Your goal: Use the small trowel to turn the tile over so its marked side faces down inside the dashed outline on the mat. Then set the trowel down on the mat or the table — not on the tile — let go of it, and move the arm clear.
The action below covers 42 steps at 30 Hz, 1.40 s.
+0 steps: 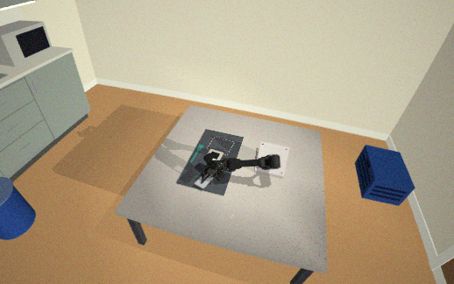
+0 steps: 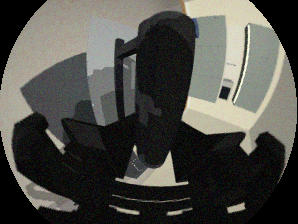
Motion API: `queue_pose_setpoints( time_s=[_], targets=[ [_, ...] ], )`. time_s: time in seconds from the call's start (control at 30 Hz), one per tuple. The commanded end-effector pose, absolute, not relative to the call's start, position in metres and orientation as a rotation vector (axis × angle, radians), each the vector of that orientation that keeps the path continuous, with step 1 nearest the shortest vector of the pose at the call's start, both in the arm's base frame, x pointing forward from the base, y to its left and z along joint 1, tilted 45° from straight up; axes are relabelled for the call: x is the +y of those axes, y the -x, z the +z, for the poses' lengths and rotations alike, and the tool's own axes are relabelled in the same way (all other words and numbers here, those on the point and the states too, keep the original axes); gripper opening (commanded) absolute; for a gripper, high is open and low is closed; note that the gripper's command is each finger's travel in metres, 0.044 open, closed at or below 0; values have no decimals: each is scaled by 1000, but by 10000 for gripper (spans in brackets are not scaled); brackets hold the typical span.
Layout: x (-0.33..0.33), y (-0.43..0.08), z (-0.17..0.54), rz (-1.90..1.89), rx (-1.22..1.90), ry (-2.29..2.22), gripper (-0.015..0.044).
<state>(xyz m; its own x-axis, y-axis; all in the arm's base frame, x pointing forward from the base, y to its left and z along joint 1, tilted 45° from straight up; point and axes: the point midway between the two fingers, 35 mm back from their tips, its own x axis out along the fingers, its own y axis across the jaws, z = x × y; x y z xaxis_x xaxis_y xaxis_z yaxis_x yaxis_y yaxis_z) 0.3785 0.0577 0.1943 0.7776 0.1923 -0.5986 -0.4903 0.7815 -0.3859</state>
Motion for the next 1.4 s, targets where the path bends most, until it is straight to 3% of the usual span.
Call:
queue_pose_setpoints(
  time_s=[0.0, 0.73, 1.37],
  targets=[
    [48, -388, 186, 392, 547, 559, 0],
    [-11, -423, 131, 456, 365, 592, 0],
    [2, -423, 107, 456, 364, 592, 0]
  ],
)
